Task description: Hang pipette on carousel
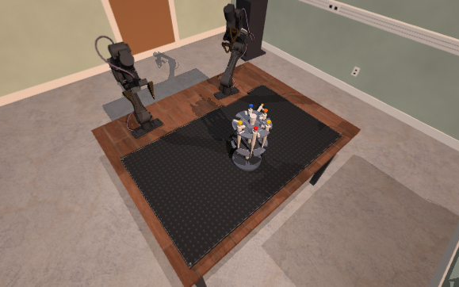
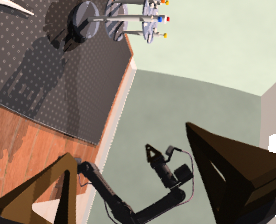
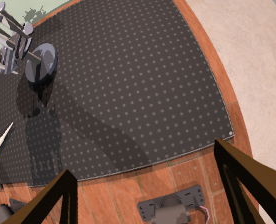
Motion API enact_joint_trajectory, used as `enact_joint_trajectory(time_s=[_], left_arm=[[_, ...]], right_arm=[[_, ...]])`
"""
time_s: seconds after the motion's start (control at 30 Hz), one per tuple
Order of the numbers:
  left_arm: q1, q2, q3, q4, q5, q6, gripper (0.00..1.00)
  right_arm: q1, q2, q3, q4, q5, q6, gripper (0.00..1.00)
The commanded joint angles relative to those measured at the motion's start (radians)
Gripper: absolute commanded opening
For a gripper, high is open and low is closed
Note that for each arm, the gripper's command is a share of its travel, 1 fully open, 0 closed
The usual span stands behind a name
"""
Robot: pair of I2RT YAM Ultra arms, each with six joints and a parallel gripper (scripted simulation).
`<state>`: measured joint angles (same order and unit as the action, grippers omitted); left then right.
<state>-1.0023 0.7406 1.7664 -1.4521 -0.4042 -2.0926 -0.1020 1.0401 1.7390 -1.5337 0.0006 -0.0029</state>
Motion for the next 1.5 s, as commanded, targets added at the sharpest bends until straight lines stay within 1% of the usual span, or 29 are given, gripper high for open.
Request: enact_joint_trajectory(time_s=[0.0,0.03,0.07,0.43,0.47,0.5,0.53,0.6,0.73,0.87,0.9,1.1,1.17,1.4,1.47], left_arm=[[-0.013,-0.013,-0.016,0.001,-0.015,-0.002,1.0],[-0.013,-0.013,-0.016,0.001,-0.015,-0.002,1.0],[-0.013,-0.013,-0.016,0.001,-0.015,-0.002,1.0],[-0.014,-0.013,-0.016,0.001,-0.015,-0.002,1.0],[-0.014,-0.013,-0.016,0.001,-0.015,-0.002,1.0],[-0.014,-0.013,-0.016,0.001,-0.015,-0.002,1.0],[-0.014,-0.013,-0.016,0.001,-0.015,-0.002,1.0],[-0.014,-0.013,-0.016,0.001,-0.015,-0.002,1.0],[-0.014,-0.014,-0.016,0.001,-0.015,-0.002,1.0],[-0.014,-0.014,-0.016,0.001,-0.016,-0.002,1.0],[-0.014,-0.014,-0.016,0.001,-0.016,-0.002,1.0],[-0.014,-0.014,-0.016,0.001,-0.016,-0.002,1.0],[-0.014,-0.014,-0.016,0.001,-0.016,-0.002,1.0],[-0.014,-0.014,-0.016,0.001,-0.016,-0.002,1.0],[-0.014,-0.014,-0.016,0.001,-0.016,-0.002,1.0]], right_arm=[[-0.07,0.018,0.027,-0.034,0.008,0.011,1.0],[-0.07,0.018,0.027,-0.034,0.008,0.011,1.0],[-0.125,0.02,0.028,-0.034,-0.006,-0.003,1.0],[-0.537,0.018,0.028,-0.036,-0.009,-0.009,1.0],[-0.584,0.038,0.017,-0.031,-0.054,-0.069,1.0],[-0.607,0.046,-0.035,-0.004,-0.088,-0.111,1.0],[-0.618,0.054,-0.052,0.019,-0.112,-0.148,1.0],[-0.618,0.054,-0.052,0.019,-0.112,-0.148,1.0],[-0.635,0.091,-0.115,0.084,-0.208,-0.281,1.0],[-0.606,0.126,-0.178,0.153,-0.284,-0.383,1.0],[-0.589,0.133,-0.194,0.175,-0.286,-0.379,1.0],[-0.573,0.185,-0.299,0.297,-0.408,-0.541,1.0],[-0.573,0.185,-0.299,0.297,-0.408,-0.541,1.0],[-0.554,0.249,-0.433,0.456,-0.566,-0.736,1.0],[-0.598,0.268,-0.431,0.457,-0.62,-0.817,1.0]])
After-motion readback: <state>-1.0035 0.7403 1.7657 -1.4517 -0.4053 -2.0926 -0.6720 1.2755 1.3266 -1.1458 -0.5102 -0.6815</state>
